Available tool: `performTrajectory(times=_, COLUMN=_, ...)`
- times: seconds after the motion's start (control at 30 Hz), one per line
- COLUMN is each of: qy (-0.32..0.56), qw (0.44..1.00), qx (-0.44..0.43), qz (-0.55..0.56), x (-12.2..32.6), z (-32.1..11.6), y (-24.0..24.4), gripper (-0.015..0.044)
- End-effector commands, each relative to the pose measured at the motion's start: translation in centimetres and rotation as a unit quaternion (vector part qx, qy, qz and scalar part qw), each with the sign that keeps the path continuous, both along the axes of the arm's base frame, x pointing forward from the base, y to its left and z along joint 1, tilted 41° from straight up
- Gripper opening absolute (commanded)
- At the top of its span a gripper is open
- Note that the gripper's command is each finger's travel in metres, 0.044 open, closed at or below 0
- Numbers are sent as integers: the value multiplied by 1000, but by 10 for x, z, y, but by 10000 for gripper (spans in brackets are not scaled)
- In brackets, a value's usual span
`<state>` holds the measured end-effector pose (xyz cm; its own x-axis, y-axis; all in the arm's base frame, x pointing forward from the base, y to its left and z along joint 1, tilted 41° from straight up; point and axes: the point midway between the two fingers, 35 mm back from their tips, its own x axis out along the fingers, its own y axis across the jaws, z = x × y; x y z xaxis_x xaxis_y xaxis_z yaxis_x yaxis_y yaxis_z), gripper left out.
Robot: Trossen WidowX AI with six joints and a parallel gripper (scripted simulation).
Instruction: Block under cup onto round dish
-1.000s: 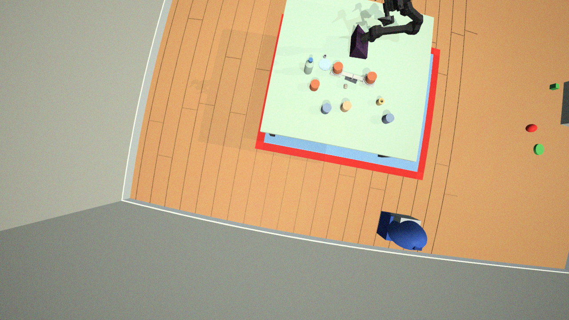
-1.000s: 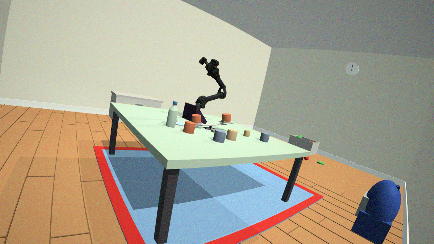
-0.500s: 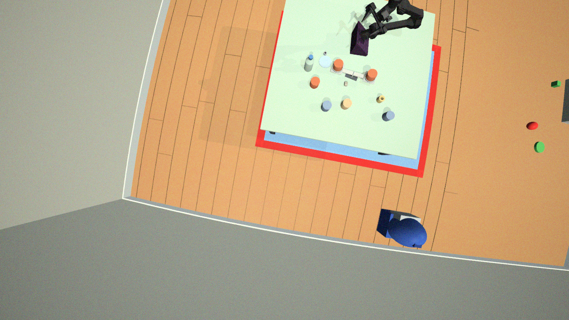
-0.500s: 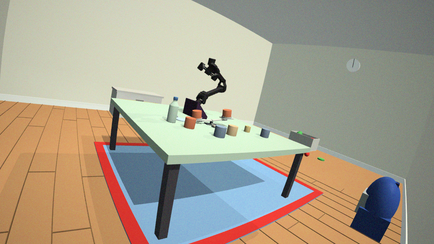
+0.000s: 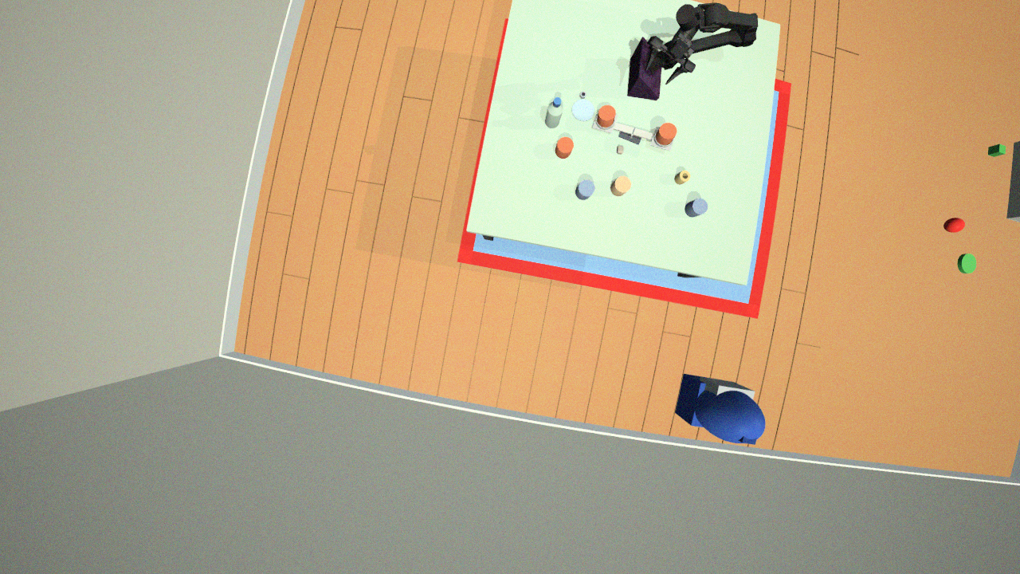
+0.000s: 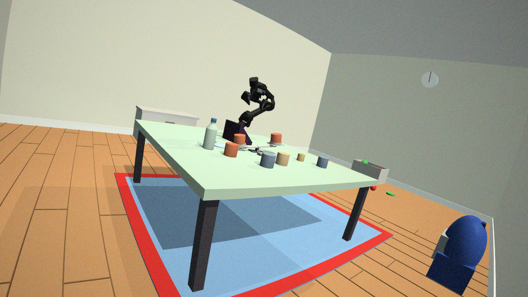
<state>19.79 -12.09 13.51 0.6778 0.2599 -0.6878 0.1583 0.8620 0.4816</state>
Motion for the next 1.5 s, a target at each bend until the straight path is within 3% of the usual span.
performTrajectory(times=0.0, qy=14, qw=997, qx=63, qz=39, x=-5, z=-5, y=31, gripper=440)
performTrajectory(times=0.33, qy=21, qw=994, qx=94, qz=59, x=-9, z=-6, y=45, gripper=440)
performTrajectory(times=0.8, qy=16, qw=970, qx=-1, qz=244, x=18, z=-29, y=22, gripper=440)
performTrajectory(times=1.47, qy=-30, qw=844, qx=-101, qz=526, x=59, z=-94, y=3, gripper=440)
